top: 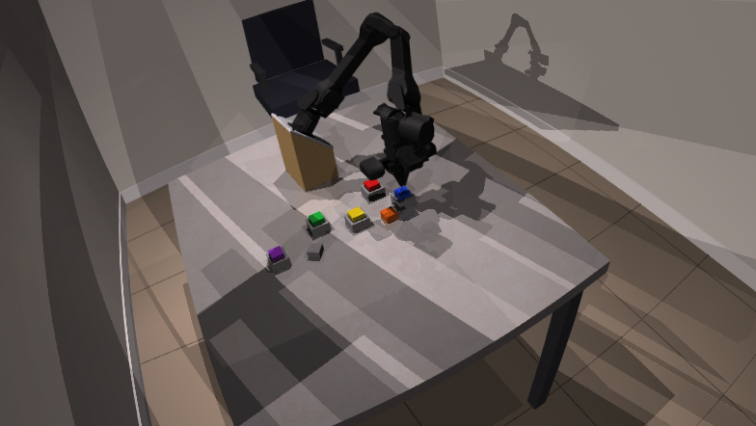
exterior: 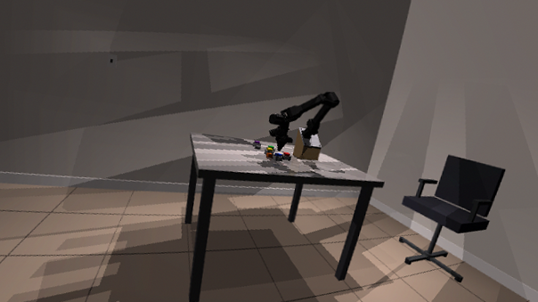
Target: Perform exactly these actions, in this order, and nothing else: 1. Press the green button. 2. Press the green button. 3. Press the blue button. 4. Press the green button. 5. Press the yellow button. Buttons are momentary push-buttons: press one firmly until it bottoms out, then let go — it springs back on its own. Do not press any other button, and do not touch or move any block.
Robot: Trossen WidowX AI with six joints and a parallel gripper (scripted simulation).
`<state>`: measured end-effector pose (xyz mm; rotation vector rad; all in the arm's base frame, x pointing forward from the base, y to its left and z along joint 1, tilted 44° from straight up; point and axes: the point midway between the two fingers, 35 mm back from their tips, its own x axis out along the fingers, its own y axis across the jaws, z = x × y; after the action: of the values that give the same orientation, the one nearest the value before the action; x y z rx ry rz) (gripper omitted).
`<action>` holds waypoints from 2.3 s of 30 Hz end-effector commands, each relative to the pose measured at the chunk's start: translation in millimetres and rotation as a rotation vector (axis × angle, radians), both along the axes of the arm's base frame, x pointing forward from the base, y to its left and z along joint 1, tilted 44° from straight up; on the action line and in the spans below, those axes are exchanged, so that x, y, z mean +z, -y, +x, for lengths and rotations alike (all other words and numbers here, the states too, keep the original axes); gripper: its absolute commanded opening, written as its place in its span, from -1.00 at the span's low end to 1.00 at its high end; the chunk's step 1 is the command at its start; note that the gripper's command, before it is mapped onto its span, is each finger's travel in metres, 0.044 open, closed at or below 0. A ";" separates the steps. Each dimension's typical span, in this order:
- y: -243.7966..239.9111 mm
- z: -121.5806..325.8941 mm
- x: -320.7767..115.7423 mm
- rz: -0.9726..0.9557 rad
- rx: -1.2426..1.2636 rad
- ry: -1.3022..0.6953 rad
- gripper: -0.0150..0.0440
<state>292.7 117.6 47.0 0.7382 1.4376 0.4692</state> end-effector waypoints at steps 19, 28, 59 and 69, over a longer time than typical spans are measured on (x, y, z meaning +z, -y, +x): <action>-16.7 -0.3 -19.2 -0.002 0.000 -0.010 -0.42; -16.7 -0.3 -19.2 -0.002 0.000 -0.010 -0.42; 102.5 -12.2 4.3 -0.029 -0.010 -0.006 -0.42; 197.0 -74.0 -97.2 -0.027 -0.003 -0.016 -0.42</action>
<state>246.1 -61.8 -22.5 0.7122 1.4465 0.4197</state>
